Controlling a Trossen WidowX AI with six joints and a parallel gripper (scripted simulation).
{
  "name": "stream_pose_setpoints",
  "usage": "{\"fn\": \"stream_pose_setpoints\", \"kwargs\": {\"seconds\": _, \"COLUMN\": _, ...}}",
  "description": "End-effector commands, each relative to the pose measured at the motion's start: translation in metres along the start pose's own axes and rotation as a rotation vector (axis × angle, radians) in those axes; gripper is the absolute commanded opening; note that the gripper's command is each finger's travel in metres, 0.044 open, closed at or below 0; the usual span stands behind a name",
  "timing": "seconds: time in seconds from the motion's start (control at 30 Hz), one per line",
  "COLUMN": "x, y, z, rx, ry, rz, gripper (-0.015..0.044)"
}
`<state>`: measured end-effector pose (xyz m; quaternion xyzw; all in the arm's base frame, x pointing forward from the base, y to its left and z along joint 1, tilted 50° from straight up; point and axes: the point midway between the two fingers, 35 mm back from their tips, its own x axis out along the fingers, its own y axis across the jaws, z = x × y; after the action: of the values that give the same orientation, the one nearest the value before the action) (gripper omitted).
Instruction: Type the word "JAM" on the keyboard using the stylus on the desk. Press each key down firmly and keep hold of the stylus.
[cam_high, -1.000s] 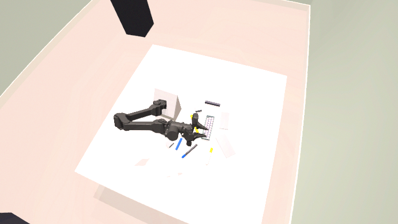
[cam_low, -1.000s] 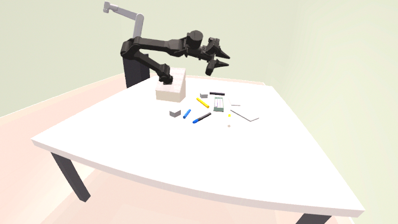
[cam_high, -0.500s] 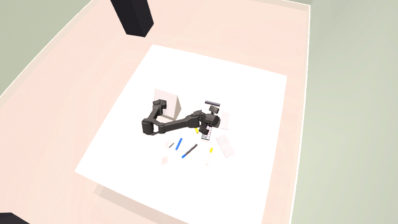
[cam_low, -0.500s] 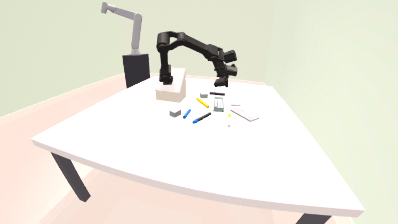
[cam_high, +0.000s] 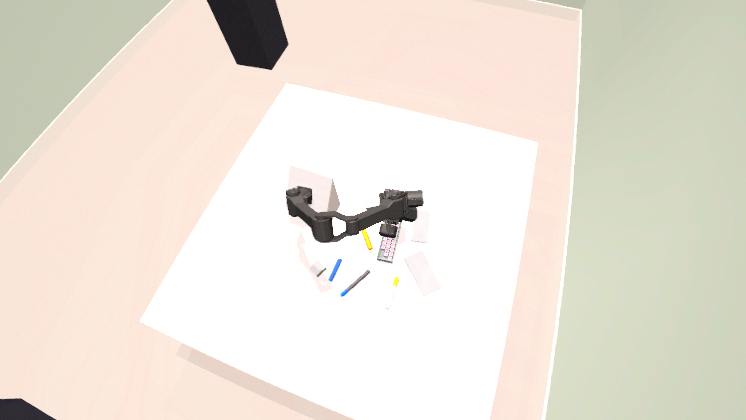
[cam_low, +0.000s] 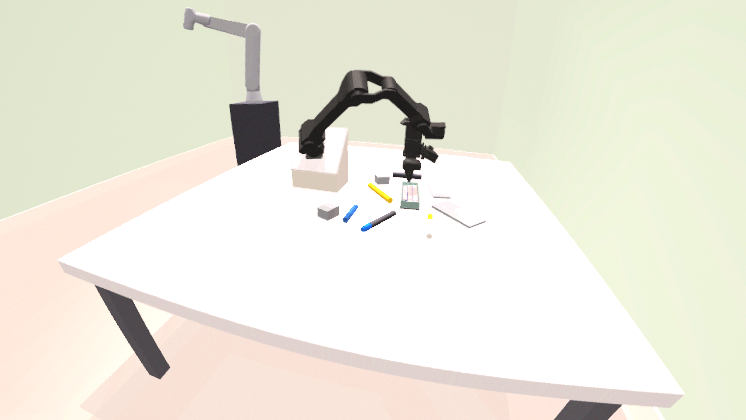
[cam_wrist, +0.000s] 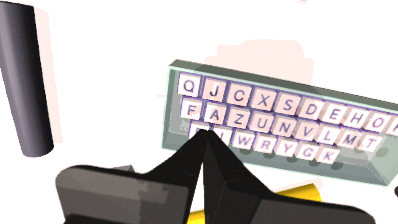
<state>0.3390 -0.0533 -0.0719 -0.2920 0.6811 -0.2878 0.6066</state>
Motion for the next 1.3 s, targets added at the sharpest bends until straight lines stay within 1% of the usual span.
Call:
{"fn": "stream_pose_setpoints", "kwargs": {"seconds": 0.0, "x": -0.003, "y": -0.002, "z": 0.005, "rx": 0.009, "ry": -0.011, "rz": -0.008, "gripper": 0.0000}}
{"fn": "stream_pose_setpoints", "kwargs": {"seconds": 0.23, "x": -0.003, "y": -0.004, "z": 0.005, "rx": 0.009, "ry": -0.011, "rz": -0.008, "gripper": 0.0000}}
{"fn": "stream_pose_setpoints", "kwargs": {"seconds": 0.4, "x": -0.003, "y": -0.058, "z": 0.004, "rx": 0.009, "ry": -0.010, "rz": -0.010, "gripper": 0.0000}}
{"fn": "stream_pose_setpoints", "kwargs": {"seconds": 0.77, "x": -0.003, "y": -0.063, "z": 0.004, "rx": 0.009, "ry": -0.010, "rz": -0.011, "gripper": 0.0000}}
{"fn": "stream_pose_setpoints", "kwargs": {"seconds": 0.93, "x": -0.004, "y": -0.118, "z": 0.004, "rx": 0.009, "ry": -0.010, "rz": -0.013, "gripper": 0.0000}}
{"fn": "stream_pose_setpoints", "kwargs": {"seconds": 1.27, "x": -0.004, "y": -0.120, "z": 0.004, "rx": 0.009, "ry": -0.010, "rz": -0.013, "gripper": 0.0000}}
